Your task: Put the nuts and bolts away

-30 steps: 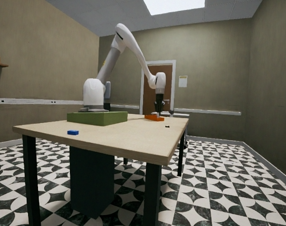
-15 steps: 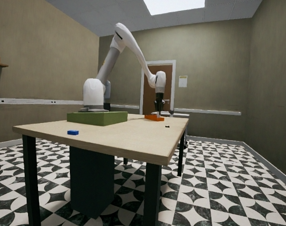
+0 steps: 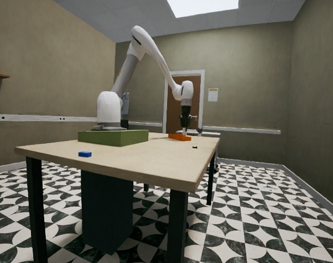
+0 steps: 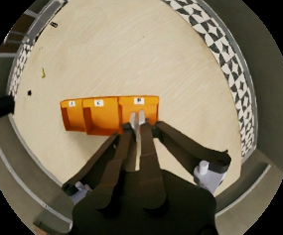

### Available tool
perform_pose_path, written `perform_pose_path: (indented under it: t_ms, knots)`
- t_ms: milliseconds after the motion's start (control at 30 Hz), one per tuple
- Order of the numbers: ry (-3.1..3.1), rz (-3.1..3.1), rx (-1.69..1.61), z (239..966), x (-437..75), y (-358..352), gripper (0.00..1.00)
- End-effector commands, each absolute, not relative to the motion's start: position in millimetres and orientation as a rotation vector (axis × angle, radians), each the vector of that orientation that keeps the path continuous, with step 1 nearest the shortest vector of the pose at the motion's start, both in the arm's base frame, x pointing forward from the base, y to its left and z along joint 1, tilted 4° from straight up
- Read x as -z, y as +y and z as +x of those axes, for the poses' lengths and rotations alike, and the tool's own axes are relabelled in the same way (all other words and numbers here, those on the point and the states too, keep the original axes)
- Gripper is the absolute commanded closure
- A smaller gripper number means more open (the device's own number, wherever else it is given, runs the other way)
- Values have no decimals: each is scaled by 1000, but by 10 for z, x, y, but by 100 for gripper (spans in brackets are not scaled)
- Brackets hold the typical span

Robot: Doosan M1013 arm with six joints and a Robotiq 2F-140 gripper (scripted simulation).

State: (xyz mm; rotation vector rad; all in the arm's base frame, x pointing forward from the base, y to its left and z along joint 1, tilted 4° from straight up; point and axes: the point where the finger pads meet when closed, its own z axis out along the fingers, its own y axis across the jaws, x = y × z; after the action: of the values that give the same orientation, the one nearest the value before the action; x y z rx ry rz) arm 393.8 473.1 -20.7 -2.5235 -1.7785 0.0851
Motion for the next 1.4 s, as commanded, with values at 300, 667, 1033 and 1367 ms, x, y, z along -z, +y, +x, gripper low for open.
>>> perform_pose_path:
  t_ms: [300,667,1033,1367]
  knots:
    - [-1778,-2523,-83,3966,-115,4732,85]
    - [-1778,-2523,-83,3512,-153,5042,85]
    - [-1778,-2523,-83,3272,-173,5206,85]
    - [-1778,-2523,-83,3258,13,5208,85]
